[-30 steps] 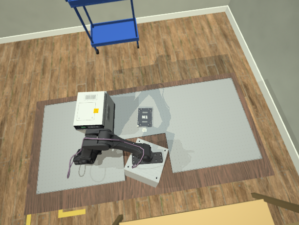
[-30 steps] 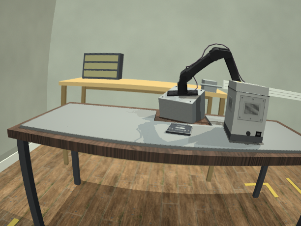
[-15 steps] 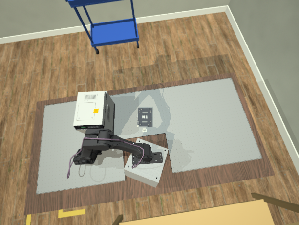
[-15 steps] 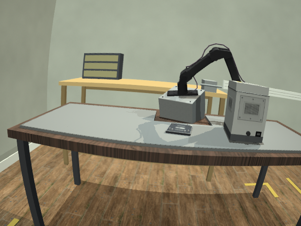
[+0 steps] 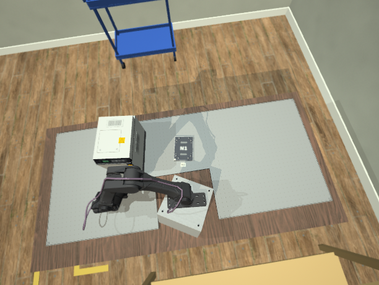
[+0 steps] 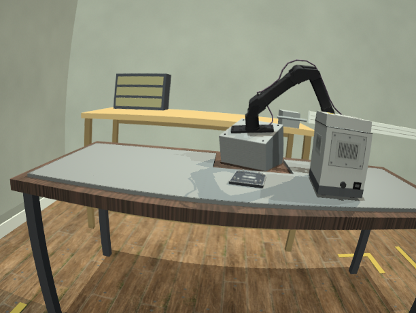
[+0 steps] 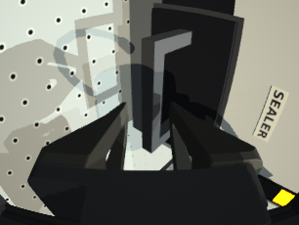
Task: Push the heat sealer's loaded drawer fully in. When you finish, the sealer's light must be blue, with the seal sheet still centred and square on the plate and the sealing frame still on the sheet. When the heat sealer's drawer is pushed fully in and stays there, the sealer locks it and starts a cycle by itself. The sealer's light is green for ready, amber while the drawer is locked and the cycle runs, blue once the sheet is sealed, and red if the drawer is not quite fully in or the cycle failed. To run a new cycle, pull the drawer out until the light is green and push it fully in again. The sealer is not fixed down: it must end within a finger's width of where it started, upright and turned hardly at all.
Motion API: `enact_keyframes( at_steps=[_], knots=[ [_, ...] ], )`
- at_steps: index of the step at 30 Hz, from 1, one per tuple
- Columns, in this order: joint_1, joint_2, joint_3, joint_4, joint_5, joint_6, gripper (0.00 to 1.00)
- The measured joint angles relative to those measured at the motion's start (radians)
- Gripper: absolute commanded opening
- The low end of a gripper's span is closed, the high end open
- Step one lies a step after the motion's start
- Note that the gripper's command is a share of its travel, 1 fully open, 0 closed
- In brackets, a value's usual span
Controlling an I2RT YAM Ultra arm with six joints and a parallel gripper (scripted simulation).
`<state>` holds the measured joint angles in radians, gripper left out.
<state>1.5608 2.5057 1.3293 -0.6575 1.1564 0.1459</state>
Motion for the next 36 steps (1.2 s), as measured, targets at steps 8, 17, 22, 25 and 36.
enact_keyframes(
  at_steps=[8, 17, 22, 25, 36],
  knots=[
    [0.035, 0.006, 0.034, -0.092, -0.011, 0.073, 0.30],
    [0.061, 0.010, 0.064, -0.183, -0.022, 0.142, 0.30],
    [0.084, 0.015, 0.088, -0.239, -0.030, 0.185, 0.30],
    [0.097, 0.019, 0.099, -0.271, -0.037, 0.210, 0.30],
    [0.131, 0.027, 0.142, -0.375, -0.054, 0.288, 0.30]
  ],
)
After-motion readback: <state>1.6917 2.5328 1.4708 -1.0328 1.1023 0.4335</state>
